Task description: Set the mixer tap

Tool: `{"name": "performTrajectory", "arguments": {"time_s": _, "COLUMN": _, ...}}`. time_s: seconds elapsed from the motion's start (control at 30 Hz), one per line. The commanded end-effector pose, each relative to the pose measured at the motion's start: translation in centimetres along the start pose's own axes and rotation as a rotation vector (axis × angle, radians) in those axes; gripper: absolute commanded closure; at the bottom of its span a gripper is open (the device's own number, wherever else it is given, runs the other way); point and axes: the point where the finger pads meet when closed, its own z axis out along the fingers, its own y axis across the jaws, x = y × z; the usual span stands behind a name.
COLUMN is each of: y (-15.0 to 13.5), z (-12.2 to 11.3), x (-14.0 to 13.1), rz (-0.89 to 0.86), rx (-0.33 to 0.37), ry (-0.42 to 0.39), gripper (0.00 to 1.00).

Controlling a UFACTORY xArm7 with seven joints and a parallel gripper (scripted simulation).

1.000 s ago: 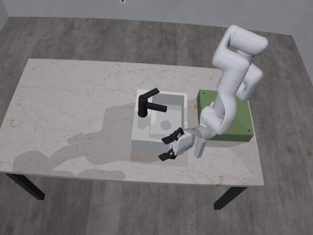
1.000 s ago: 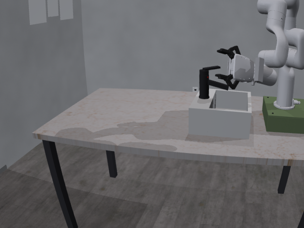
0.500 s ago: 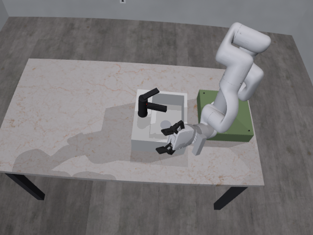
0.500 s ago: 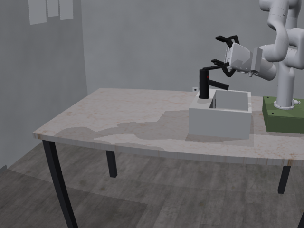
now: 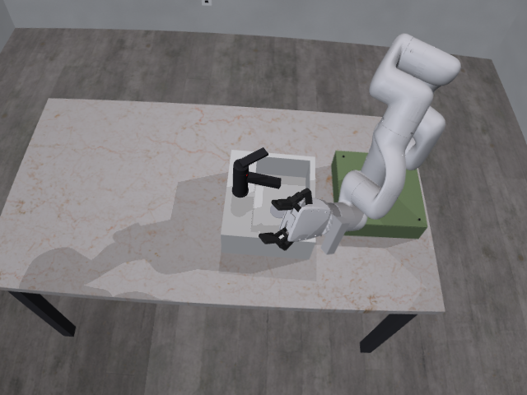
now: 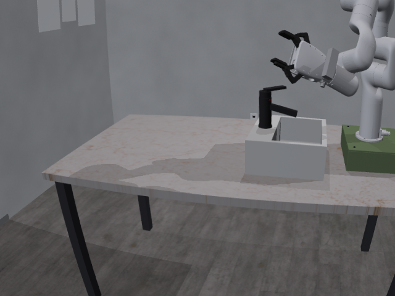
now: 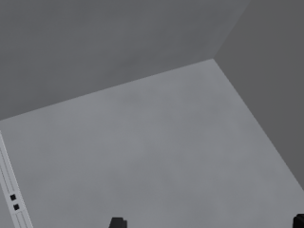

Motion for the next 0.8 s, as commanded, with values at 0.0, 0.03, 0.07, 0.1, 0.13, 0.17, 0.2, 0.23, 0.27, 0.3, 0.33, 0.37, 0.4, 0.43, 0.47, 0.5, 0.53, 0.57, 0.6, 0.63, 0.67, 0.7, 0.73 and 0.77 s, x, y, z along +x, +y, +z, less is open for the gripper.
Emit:
{"name": "performTrajectory", "arguments": {"time_s": 0.0, "y": 5.2, "z": 1.9, "x": -0.4, "rz": 0.017, "rx": -0.108, "ry": -0.075, "gripper": 0.0}}
{"name": "performTrajectory", "arguments": {"time_s": 0.03, "y": 5.2, "z": 1.9, "x": -0.4, "rz": 0.017, "rx": -0.108, "ry": -0.075, "gripper": 0.0}}
{"name": "performTrajectory", "arguments": {"time_s": 0.07, "y": 5.2, "z": 1.9, "x": -0.4, "rz": 0.017, "rx": -0.108, "ry": -0.075, "gripper": 0.0}}
{"name": "performTrajectory", "arguments": {"time_s": 0.1, "y": 5.2, "z": 1.9, "x": -0.4, "rz": 0.017, "rx": -0.108, "ry": -0.075, "gripper": 0.0}}
{"name": "performTrajectory", "arguments": {"time_s": 0.13, "y": 5.2, "z": 1.9, "x": -0.4, "rz": 0.017, "rx": -0.108, "ry": -0.075, "gripper": 0.0}}
{"name": "performTrajectory", "arguments": {"time_s": 0.17, "y": 5.2, "z": 1.9, "x": -0.4, "rz": 0.017, "rx": -0.108, "ry": -0.075, "gripper": 0.0}}
{"name": "performTrajectory", "arguments": {"time_s": 0.2, "y": 5.2, "z": 1.9, "x": -0.4, "rz": 0.017, "rx": -0.108, "ry": -0.075, "gripper": 0.0}}
{"name": "performTrajectory", "arguments": {"time_s": 0.23, "y": 5.2, "z": 1.9, "x": -0.4, "rz": 0.017, "rx": -0.108, "ry": -0.075, "gripper": 0.0}}
{"name": "performTrajectory", "arguments": {"time_s": 0.27, "y": 5.2, "z": 1.9, "x": -0.4, "rz": 0.017, "rx": -0.108, "ry": -0.075, "gripper": 0.0}}
{"name": "performTrajectory", "arguments": {"time_s": 0.3, "y": 5.2, "z": 1.9, "x": -0.4, "rz": 0.017, "rx": -0.108, "ry": -0.075, "gripper": 0.0}}
{"name": "performTrajectory", "arguments": {"time_s": 0.33, "y": 5.2, "z": 1.9, "x": -0.4, "rz": 0.017, "rx": -0.108, "ry": -0.075, "gripper": 0.0}}
{"name": "performTrajectory", "arguments": {"time_s": 0.37, "y": 5.2, "z": 1.9, "x": -0.4, "rz": 0.017, "rx": -0.108, "ry": -0.075, "gripper": 0.0}}
{"name": "performTrajectory", "arguments": {"time_s": 0.4, "y": 5.2, "z": 1.9, "x": -0.4, "rz": 0.017, "rx": -0.108, "ry": -0.075, "gripper": 0.0}}
{"name": "performTrajectory", "arguments": {"time_s": 0.43, "y": 7.7, "z": 2.6, "x": -0.9, "rz": 0.028, "rx": -0.155, "ry": -0.118, "gripper": 0.0}}
{"name": "performTrajectory", "arguments": {"time_s": 0.47, "y": 10.3, "z": 3.2, "x": -1.5, "rz": 0.042, "rx": -0.201, "ry": -0.165, "gripper": 0.0}}
{"name": "performTrajectory", "arguments": {"time_s": 0.5, "y": 10.3, "z": 3.2, "x": -1.5, "rz": 0.042, "rx": -0.201, "ry": -0.165, "gripper": 0.0}}
{"name": "performTrajectory", "arguments": {"time_s": 0.53, "y": 10.3, "z": 3.2, "x": -1.5, "rz": 0.042, "rx": -0.201, "ry": -0.165, "gripper": 0.0}}
{"name": "performTrajectory", "arguments": {"time_s": 0.57, "y": 10.3, "z": 3.2, "x": -1.5, "rz": 0.042, "rx": -0.201, "ry": -0.165, "gripper": 0.0}}
{"name": "performTrajectory", "arguments": {"time_s": 0.6, "y": 10.3, "z": 3.2, "x": -1.5, "rz": 0.042, "rx": -0.201, "ry": -0.165, "gripper": 0.0}}
{"name": "performTrajectory", "arguments": {"time_s": 0.63, "y": 10.3, "z": 3.2, "x": -1.5, "rz": 0.042, "rx": -0.201, "ry": -0.165, "gripper": 0.0}}
{"name": "performTrajectory", "arguments": {"time_s": 0.67, "y": 10.3, "z": 3.2, "x": -1.5, "rz": 0.042, "rx": -0.201, "ry": -0.165, "gripper": 0.0}}
{"name": "performTrajectory", "arguments": {"time_s": 0.7, "y": 10.3, "z": 3.2, "x": -1.5, "rz": 0.042, "rx": -0.201, "ry": -0.165, "gripper": 0.0}}
{"name": "performTrajectory", "arguments": {"time_s": 0.73, "y": 10.3, "z": 3.2, "x": -1.5, "rz": 0.042, "rx": -0.201, "ry": -0.165, "gripper": 0.0}}
{"name": "performTrajectory", "arguments": {"time_s": 0.77, "y": 10.3, "z": 3.2, "x": -1.5, "rz": 0.042, "rx": -0.201, "ry": -0.165, "gripper": 0.0}}
